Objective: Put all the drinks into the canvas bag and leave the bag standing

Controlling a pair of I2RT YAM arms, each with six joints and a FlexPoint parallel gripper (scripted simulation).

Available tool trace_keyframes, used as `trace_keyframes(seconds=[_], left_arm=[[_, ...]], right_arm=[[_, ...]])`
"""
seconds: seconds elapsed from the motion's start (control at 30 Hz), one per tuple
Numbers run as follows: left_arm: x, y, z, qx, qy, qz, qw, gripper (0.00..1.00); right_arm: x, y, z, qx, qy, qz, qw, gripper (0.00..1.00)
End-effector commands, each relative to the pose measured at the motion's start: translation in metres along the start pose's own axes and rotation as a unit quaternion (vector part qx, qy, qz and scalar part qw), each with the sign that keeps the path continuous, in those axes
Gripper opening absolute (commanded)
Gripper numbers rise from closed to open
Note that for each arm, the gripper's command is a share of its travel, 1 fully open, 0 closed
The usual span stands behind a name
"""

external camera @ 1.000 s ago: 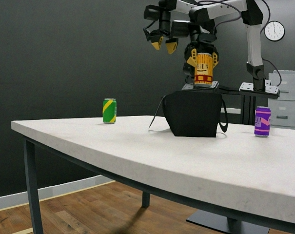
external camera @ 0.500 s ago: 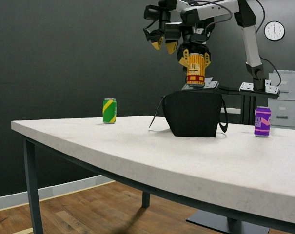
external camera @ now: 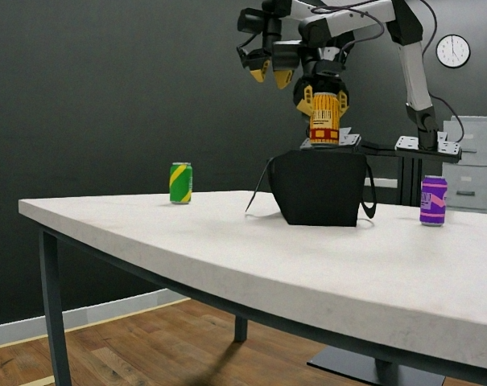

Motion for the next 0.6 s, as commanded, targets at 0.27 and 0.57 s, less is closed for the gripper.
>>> trace_keyframes(seconds=[0.27, 0.57], left_arm=[[0.012, -0.002, 0.0, -0.026, -0.005, 0.024, 0.999, 0.67], [0.006, -0.003, -0.005, -0.028, -0.003, 0.02, 0.999, 0.67]], right_arm=[[0.0, 0.005, 0.008, 0.015, -0.009, 0.005, 1.0, 1.0], [0.0, 0.005, 0.008, 0.015, -0.009, 0.005, 1.0, 1.0]])
Point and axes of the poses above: on each arm, the point where the finger pads meet when closed, its own z axis back along the fingers, its own y axis across the jaws, x = y × z, the point moved 8 cm from there along z, back along the fingers, and after that the axes turned 1 degree about z, right-handed, at the moved point
